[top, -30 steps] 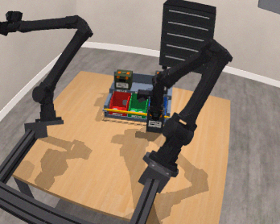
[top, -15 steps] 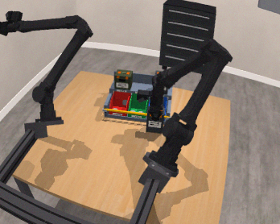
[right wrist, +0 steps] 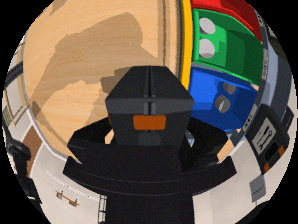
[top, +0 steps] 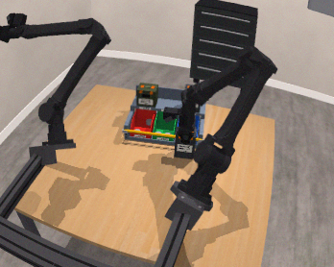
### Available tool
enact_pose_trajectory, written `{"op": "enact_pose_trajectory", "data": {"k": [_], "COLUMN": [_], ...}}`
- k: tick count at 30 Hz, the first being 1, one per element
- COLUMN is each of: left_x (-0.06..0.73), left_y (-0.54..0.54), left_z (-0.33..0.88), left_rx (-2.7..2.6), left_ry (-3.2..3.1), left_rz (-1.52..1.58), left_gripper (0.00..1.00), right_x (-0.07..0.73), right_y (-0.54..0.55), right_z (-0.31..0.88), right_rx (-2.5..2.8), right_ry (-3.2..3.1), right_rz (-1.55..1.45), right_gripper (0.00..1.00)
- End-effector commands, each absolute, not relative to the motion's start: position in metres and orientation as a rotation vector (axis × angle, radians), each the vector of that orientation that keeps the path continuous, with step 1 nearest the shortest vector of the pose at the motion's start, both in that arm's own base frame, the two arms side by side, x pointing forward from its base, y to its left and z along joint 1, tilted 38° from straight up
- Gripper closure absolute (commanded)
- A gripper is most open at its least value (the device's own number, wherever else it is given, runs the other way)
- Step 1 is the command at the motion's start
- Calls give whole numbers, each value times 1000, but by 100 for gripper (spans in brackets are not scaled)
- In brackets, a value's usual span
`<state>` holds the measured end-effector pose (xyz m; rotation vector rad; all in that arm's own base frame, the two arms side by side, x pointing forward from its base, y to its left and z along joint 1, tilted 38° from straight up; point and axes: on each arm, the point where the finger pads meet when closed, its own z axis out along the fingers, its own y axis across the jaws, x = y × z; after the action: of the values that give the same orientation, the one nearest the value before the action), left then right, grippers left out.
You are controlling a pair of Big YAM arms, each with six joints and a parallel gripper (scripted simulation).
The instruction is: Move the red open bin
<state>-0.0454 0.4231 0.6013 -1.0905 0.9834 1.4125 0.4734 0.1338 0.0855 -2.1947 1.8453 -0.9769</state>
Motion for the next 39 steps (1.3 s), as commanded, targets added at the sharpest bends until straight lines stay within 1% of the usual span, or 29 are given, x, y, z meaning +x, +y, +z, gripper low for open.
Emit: {"op": "enact_pose_trajectory", "data": {"k": [1,9,10,39], "left_x": [-48,-48,-48,-48], "left_y": [409,409,409,409], "left_z": [639,639,639,639], "left_rx": [-1057,-1057,-1057,-1057], "left_ry": [938,938,938,938], "left_rz": [1435,1435,1435,1435], "left_gripper": [0,0,0,0], "right_x": [487,487,490,479], "right_y": [155,155,144,147], "right_z": [115,116,104,101], "right_rx": [-2134,-2134,-2145,-2163], "right_ry": [1779,1778,1814,1798], "right_rz": [-999,-1000,-991,-987], "right_gripper": [100,100,0,0]}}
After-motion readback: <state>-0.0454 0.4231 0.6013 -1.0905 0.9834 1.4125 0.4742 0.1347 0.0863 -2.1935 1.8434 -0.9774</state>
